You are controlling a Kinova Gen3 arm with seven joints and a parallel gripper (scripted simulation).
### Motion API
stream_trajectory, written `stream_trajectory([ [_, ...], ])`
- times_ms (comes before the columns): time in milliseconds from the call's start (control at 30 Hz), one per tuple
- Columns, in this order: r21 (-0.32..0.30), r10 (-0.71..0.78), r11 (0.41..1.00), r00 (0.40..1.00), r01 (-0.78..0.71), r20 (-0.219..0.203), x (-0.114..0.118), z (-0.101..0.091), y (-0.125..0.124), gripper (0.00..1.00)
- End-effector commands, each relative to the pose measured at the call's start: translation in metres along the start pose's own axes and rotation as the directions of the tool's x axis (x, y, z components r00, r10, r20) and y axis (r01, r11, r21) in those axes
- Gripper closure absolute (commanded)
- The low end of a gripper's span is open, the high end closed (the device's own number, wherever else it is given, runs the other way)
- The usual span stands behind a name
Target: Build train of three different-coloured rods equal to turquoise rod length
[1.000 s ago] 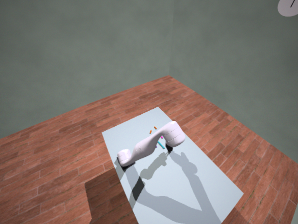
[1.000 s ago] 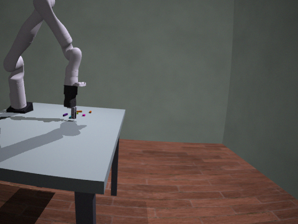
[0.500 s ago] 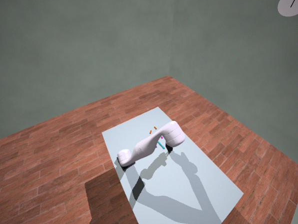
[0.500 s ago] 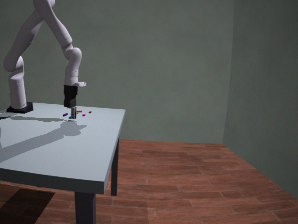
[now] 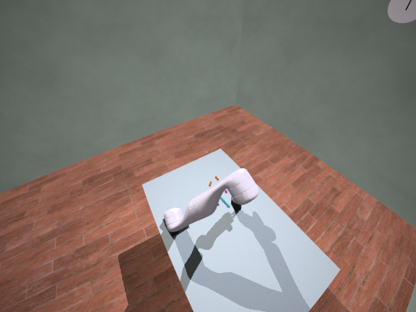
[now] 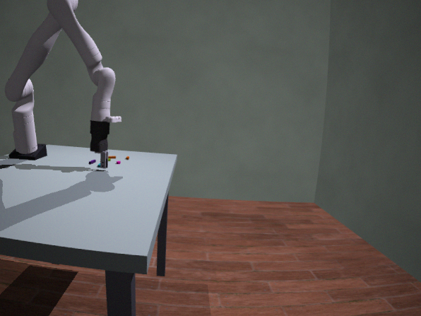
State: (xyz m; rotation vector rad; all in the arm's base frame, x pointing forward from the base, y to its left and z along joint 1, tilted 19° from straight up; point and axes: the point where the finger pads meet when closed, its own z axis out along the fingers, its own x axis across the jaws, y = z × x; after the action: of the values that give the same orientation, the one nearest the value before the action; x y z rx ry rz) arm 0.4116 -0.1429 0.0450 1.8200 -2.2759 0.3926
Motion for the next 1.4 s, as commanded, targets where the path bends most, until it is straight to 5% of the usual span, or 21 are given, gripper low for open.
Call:
stream_trajectory([
  [0,0.000,-0.001,1.000,1.000,0.001,0.000,-0.0003,0.0016,0.0000,0.76],
  [1367,0.000,-0.001,1.000,1.000,0.001,0.000,-0.0003,0.0093,0.0000,0.76],
])
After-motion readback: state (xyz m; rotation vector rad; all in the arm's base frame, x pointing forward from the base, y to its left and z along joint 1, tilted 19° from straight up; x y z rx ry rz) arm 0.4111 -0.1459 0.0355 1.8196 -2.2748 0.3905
